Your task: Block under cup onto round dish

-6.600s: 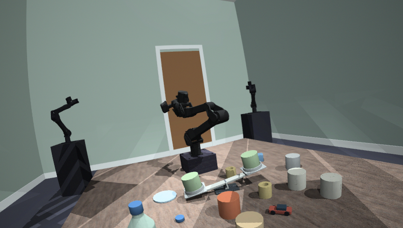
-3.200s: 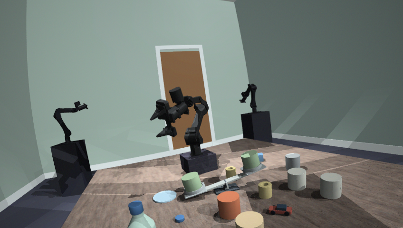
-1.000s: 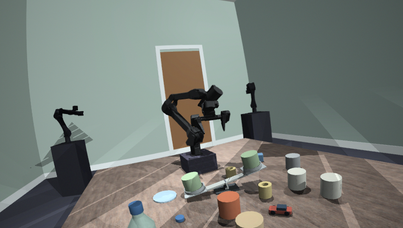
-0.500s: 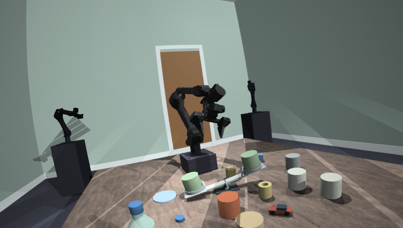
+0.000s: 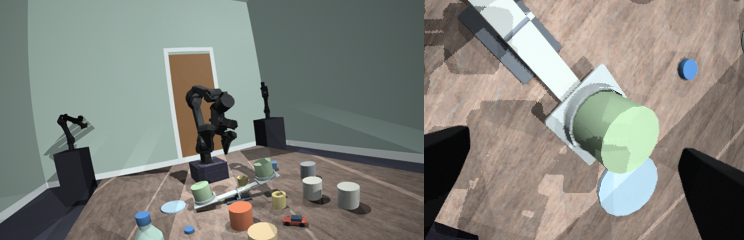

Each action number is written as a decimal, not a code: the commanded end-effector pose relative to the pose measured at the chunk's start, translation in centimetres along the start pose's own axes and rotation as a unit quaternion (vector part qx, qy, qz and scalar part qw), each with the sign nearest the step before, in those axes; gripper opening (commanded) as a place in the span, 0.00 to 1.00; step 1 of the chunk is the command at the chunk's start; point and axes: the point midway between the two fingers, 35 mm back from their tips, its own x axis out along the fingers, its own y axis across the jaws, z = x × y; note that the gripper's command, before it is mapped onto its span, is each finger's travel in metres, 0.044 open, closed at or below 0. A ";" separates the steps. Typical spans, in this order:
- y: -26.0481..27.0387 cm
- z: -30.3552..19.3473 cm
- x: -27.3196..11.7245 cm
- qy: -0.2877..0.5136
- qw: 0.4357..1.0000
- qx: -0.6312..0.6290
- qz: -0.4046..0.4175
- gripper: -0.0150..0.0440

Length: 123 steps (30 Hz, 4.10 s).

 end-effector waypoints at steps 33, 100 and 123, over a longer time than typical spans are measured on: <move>-7.9 -4.0 9.4 0.004 0.898 -0.397 0.188 1.00; -5.4 -5.2 16.4 0.004 0.898 -0.397 0.188 0.60; -6.7 -4.4 14.1 0.004 0.898 -0.397 0.188 0.25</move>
